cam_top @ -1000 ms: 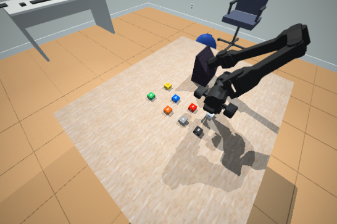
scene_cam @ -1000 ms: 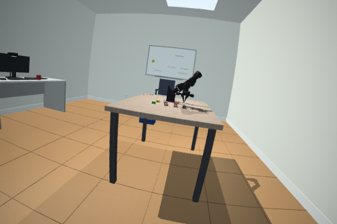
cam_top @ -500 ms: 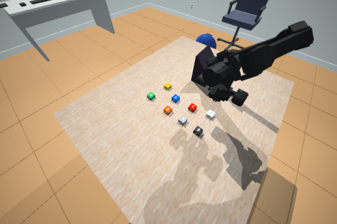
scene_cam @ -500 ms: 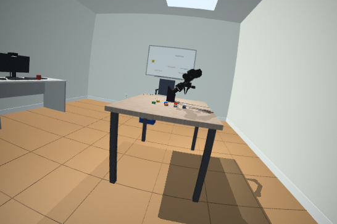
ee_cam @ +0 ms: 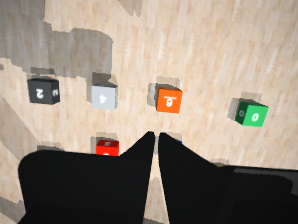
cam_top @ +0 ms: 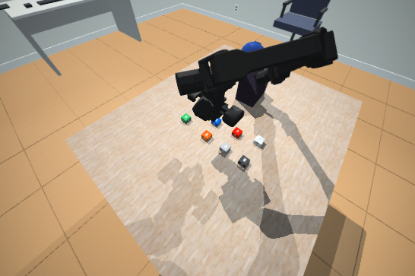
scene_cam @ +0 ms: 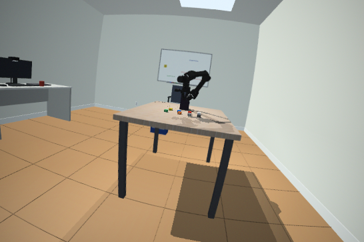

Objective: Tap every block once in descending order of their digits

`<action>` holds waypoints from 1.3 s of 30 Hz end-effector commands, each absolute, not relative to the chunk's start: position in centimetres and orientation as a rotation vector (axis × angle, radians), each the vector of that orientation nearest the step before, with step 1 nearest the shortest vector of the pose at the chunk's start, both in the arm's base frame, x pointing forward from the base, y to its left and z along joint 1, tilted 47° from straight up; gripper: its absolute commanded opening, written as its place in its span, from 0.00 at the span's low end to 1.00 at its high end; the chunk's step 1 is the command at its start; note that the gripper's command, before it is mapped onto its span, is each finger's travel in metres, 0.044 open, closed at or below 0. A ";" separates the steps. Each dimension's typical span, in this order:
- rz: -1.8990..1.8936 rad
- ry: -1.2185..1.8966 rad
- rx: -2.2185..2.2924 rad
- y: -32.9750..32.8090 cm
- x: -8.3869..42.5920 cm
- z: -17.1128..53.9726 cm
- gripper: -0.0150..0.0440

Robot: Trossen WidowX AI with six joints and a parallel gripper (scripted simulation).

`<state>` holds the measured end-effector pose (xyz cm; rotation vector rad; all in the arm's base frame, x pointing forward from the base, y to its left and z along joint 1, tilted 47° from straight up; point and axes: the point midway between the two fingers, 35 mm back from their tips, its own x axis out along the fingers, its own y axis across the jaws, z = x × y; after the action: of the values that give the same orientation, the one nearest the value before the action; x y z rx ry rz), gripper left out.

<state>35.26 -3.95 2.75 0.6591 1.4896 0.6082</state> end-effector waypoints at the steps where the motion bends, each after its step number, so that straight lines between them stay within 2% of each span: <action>1: 0.612 1.489 0.650 -5.0 35.7 1.5 0.29; 4: 0.611 1.489 0.650 -4.3 35.9 0.7 0.29; 9: 0.615 1.488 0.653 0.7 35.8 -3.9 0.29; 39: 0.616 1.487 0.654 3.1 35.7 -6.1 0.29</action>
<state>35.73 2.93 -6.00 0.6472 1.4878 0.6153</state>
